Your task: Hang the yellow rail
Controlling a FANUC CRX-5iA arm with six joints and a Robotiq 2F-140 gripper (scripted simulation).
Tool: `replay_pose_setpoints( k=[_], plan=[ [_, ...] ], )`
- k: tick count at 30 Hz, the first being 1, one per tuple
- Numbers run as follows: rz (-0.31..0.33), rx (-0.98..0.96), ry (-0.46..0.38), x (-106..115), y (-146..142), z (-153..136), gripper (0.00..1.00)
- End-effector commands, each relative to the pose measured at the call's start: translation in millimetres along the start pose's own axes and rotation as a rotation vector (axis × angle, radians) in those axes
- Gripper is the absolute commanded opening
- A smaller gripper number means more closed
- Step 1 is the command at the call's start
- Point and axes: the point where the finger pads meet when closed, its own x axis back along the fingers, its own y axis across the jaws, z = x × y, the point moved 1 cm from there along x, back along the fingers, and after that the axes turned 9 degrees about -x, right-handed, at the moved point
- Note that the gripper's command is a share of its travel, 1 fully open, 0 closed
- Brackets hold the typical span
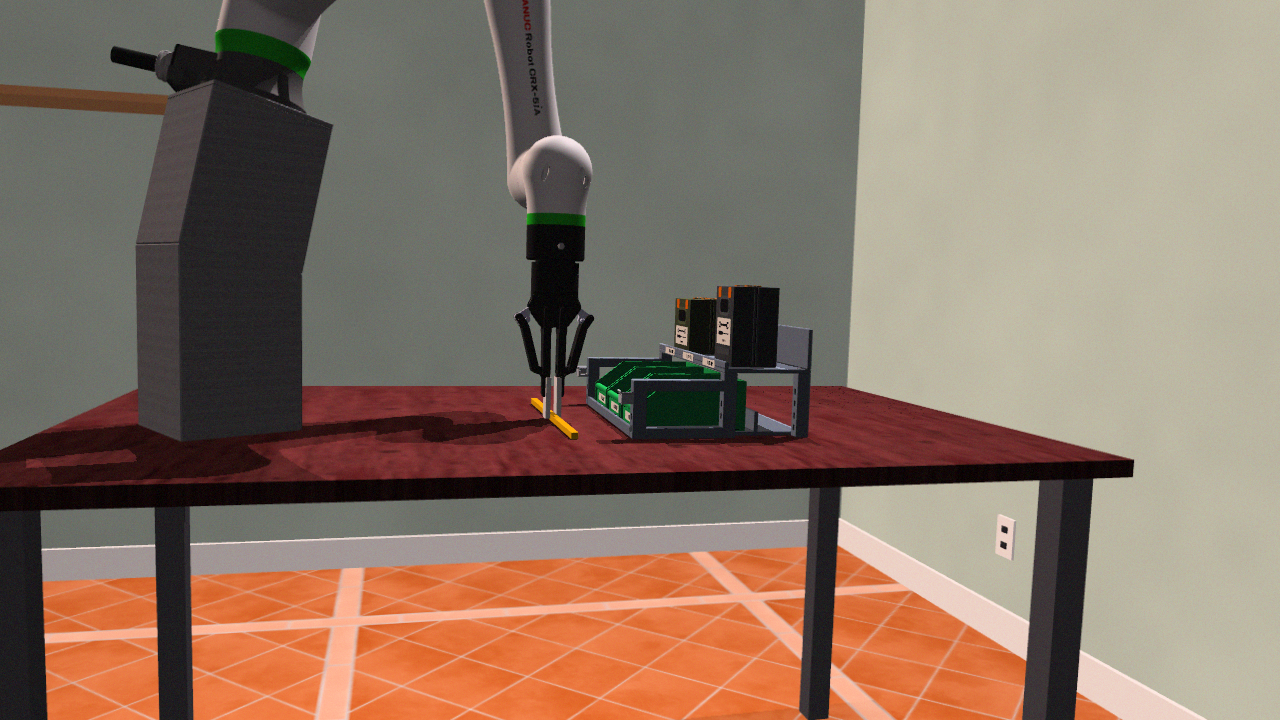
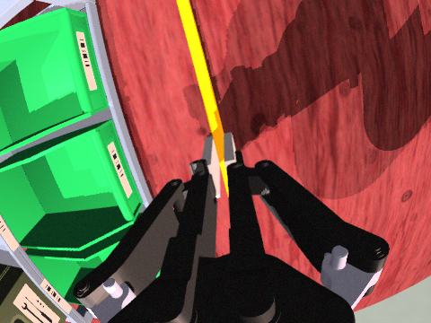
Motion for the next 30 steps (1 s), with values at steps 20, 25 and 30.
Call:
replay_pose_setpoints(
  k=[20,25,30],
  plan=[
    [0.0,-0.02,0.0,16.0,-8.5,-0.3,0.0],
    [0.0,-0.034,0.0,26.6,-14.1,-0.6,0.0],
    [0.0,-0.034,0.0,26.6,-14.1,-0.6,0.0]
  ],
)
